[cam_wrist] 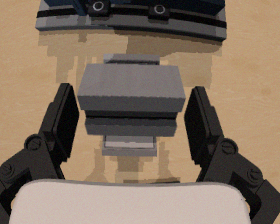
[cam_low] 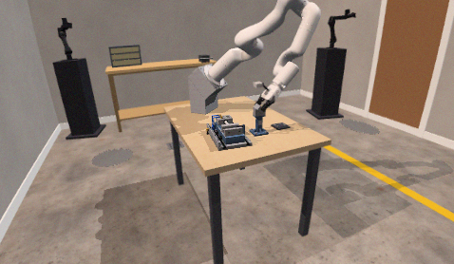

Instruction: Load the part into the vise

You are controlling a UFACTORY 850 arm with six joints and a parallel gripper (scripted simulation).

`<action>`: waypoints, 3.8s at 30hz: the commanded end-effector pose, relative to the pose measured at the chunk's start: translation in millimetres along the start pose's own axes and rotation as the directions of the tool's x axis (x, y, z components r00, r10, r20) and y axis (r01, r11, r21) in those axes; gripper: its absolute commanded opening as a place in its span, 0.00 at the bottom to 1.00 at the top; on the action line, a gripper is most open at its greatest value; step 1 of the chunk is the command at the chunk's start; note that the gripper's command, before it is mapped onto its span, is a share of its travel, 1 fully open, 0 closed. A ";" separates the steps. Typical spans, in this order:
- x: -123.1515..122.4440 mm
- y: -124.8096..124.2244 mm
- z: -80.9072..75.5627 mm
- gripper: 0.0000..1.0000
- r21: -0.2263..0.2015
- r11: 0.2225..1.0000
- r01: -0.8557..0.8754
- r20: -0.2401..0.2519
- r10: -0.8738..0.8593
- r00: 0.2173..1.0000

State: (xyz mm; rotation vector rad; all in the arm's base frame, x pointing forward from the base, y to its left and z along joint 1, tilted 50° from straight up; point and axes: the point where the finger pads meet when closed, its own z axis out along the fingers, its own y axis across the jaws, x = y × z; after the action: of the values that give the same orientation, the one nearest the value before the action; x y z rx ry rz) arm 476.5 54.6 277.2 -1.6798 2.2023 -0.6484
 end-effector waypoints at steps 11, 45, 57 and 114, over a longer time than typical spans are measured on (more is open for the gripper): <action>-0.2 -0.4 -0.3 0.89 0.001 1.000 0.000 -0.023 0.000 1.000; -0.3 -0.4 -0.3 0.00 0.001 1.000 0.000 -0.029 0.000 1.000; -0.3 -0.4 -0.3 0.00 0.001 1.000 0.000 -0.029 0.000 1.000; 6.5 -0.1 -7.6 0.00 0.001 1.000 0.000 -0.029 0.000 1.000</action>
State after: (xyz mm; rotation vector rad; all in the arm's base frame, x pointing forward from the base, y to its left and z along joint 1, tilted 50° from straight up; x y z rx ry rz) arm 471.4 50.3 283.0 -1.6803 2.2216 -0.6771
